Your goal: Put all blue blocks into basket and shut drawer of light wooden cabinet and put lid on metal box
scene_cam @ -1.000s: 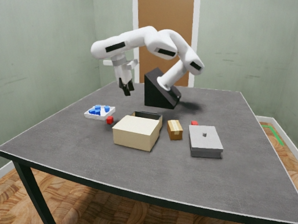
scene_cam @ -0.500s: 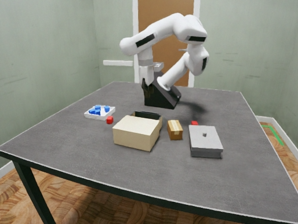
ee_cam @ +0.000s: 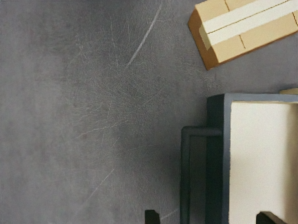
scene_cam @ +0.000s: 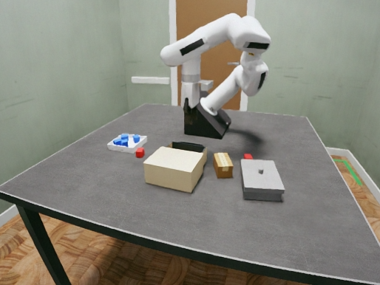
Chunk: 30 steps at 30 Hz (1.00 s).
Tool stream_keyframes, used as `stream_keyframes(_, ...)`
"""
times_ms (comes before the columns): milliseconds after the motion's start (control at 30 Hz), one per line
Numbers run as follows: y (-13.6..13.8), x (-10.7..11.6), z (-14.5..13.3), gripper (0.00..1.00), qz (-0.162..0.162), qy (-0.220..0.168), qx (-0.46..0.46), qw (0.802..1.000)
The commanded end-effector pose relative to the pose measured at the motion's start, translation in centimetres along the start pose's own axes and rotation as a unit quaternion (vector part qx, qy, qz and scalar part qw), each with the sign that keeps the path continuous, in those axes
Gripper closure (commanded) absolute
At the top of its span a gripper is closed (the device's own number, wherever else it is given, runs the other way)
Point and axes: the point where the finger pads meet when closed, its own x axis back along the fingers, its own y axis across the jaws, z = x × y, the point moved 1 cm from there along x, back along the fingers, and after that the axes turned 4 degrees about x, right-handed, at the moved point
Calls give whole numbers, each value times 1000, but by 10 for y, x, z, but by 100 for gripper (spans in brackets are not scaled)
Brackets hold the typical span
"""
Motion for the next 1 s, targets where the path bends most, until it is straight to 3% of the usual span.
stream_keyframes(0, 1, 1, 0, 42, -2, -1, 1, 1000)
stream_keyframes(233, 1, 1, 0, 42, -2, -1, 1, 1000)
stream_keyframes(267, 1, 1, 0, 76, -2, -1, 1, 1000)
stream_keyframes(967, 1, 1, 0, 76, -2, -1, 1, 1000)
